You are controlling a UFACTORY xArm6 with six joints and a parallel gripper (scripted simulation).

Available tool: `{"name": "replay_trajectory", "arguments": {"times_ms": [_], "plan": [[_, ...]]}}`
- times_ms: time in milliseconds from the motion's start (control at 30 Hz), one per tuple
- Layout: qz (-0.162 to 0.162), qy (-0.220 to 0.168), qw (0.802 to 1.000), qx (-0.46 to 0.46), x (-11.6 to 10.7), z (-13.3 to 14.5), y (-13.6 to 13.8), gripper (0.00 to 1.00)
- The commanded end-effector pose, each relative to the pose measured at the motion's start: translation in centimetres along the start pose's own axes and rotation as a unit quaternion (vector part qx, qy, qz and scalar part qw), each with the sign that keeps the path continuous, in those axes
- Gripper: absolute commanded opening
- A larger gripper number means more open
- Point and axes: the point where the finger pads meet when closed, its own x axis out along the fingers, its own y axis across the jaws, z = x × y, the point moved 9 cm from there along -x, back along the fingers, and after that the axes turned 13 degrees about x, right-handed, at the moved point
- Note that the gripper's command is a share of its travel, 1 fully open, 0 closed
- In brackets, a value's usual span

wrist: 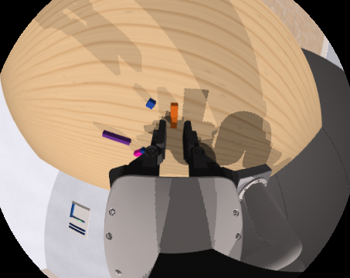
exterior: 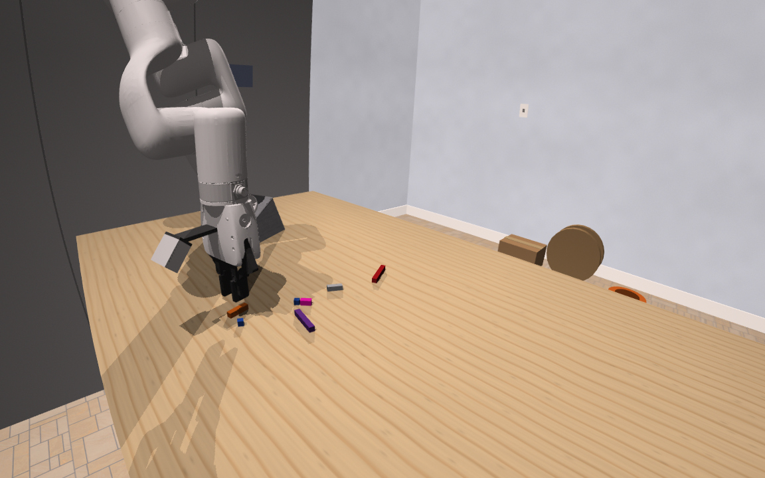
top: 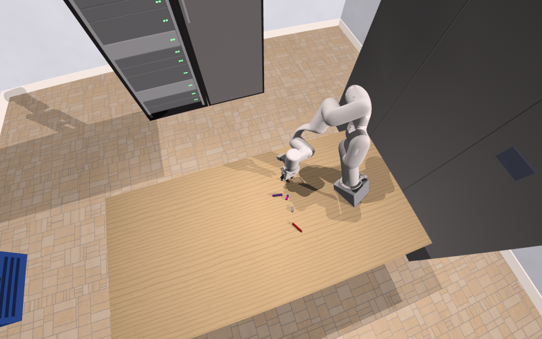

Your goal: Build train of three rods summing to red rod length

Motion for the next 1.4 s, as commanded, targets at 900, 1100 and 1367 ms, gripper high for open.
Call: {"name": "replay_trajectory", "arguments": {"times_ms": [900, 1100, 1367], "plan": [[-0.001, 0.001, 1.0, 0.0, 1.7, 0.0, -0.1, 0.24], [-0.001, 0.001, 1.0, 0.0, 1.7, 0.0, -0.1, 0.24], [-0.001, 0.001, 1.0, 0.0, 1.7, 0.0, -0.1, 0.24]]}}
